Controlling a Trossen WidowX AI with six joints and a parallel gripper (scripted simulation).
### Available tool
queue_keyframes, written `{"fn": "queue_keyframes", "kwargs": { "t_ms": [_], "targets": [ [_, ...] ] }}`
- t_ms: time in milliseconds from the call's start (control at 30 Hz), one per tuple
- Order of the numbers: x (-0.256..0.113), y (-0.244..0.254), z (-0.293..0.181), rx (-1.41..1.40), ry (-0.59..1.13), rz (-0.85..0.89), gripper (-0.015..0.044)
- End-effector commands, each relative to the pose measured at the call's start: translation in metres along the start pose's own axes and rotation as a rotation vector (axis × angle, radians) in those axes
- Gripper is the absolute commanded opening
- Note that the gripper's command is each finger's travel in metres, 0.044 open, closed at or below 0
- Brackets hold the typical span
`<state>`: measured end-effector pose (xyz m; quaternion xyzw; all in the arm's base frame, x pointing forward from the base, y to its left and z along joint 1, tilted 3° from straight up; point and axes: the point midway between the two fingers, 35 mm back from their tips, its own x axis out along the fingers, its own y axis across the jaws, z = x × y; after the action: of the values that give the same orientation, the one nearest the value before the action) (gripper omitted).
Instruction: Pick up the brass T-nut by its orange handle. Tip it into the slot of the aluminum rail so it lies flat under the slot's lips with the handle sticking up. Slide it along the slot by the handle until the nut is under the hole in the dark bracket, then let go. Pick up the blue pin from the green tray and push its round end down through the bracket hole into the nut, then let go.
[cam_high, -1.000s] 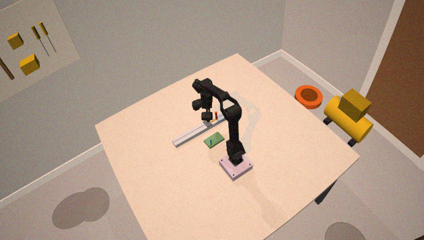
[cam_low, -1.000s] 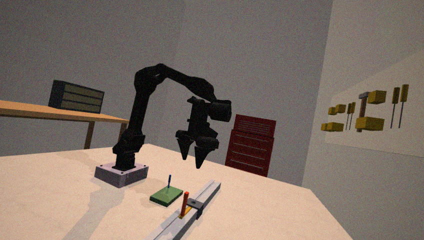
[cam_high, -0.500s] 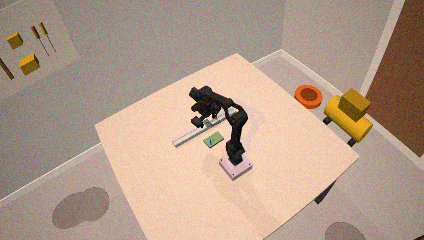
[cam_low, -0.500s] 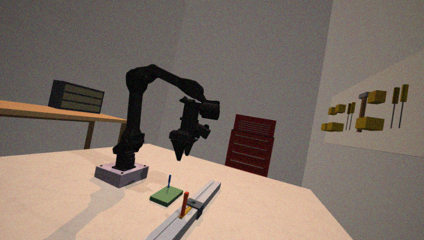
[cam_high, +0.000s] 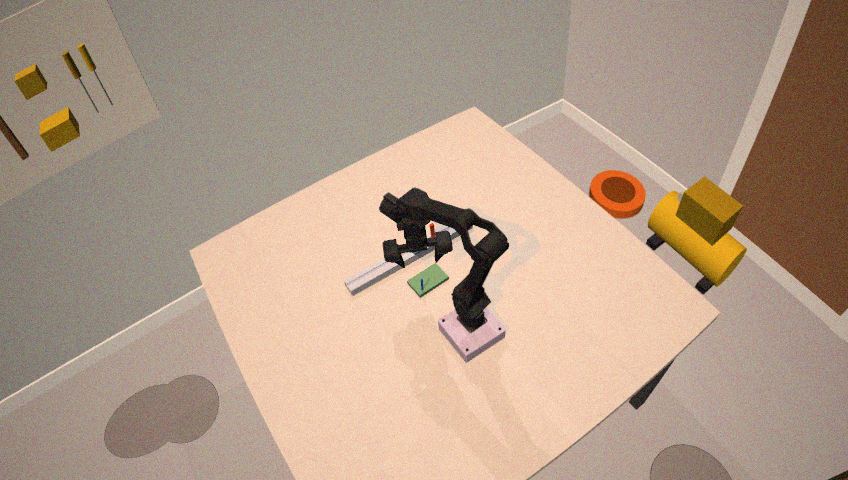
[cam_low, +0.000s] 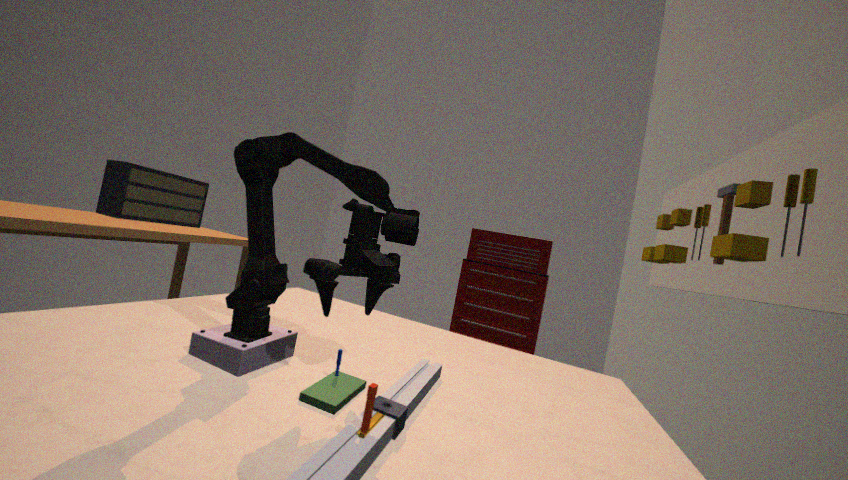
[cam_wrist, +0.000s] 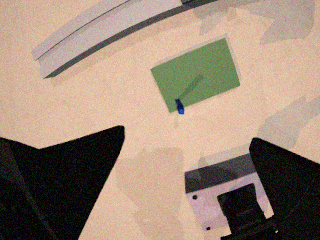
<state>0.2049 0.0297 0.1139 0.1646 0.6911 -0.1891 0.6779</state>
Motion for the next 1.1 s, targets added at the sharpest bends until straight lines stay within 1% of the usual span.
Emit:
{"fn": "queue_keyframes", "kwargs": {
  "t_ms": [0,67,300,367,567,1067],
  "targets": [
    [0.003,0.000,-0.003,0.026,0.006,0.000,0.0440],
    [0.007,0.000,-0.003,0.026,0.006,0.000,0.0440],
    [0.053,0.000,-0.003,0.026,0.006,0.000,0.0440],
    [0.062,0.001,-0.004,0.026,0.006,0.000,0.0440],
    [0.065,0.002,-0.004,0.026,0.006,0.000,0.0440],
    [0.090,0.003,-0.004,0.026,0.006,0.000,0.0440]
  ]
}}
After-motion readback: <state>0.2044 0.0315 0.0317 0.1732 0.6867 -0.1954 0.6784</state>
